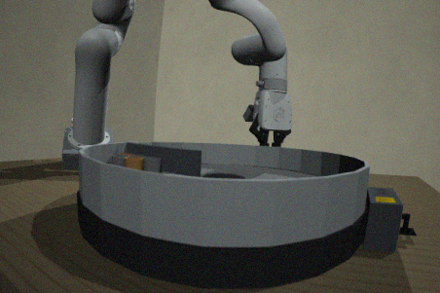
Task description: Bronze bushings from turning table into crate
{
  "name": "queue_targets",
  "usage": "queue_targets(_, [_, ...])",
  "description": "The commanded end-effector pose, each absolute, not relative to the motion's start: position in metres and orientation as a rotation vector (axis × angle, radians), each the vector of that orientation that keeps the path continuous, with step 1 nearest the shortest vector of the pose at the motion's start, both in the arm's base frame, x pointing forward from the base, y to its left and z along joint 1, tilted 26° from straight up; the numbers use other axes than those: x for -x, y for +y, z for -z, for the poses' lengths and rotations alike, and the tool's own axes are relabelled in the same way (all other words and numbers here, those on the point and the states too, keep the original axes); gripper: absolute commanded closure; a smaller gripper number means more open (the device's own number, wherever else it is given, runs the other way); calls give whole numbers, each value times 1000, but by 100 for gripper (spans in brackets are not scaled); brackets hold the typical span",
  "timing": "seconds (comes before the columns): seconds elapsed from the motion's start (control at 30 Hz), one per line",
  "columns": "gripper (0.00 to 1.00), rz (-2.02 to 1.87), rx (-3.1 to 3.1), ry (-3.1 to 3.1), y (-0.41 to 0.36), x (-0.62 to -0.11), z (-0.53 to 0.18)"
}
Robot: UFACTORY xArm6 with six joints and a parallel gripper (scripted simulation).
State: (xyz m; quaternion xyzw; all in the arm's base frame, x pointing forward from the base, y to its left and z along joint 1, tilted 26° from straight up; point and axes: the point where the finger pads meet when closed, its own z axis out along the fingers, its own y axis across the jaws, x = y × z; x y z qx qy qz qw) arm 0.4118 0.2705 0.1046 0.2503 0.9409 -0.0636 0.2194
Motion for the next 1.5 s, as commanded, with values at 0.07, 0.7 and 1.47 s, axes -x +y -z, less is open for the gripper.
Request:
queue_targets(0.07, [100,172,-692,2602,271,-414,-102])
queue_targets(0.7, [100,172,-692,2602,264,-424,-78])
queue_targets(1.47, [100,172,-692,2602,262,-428,-70])
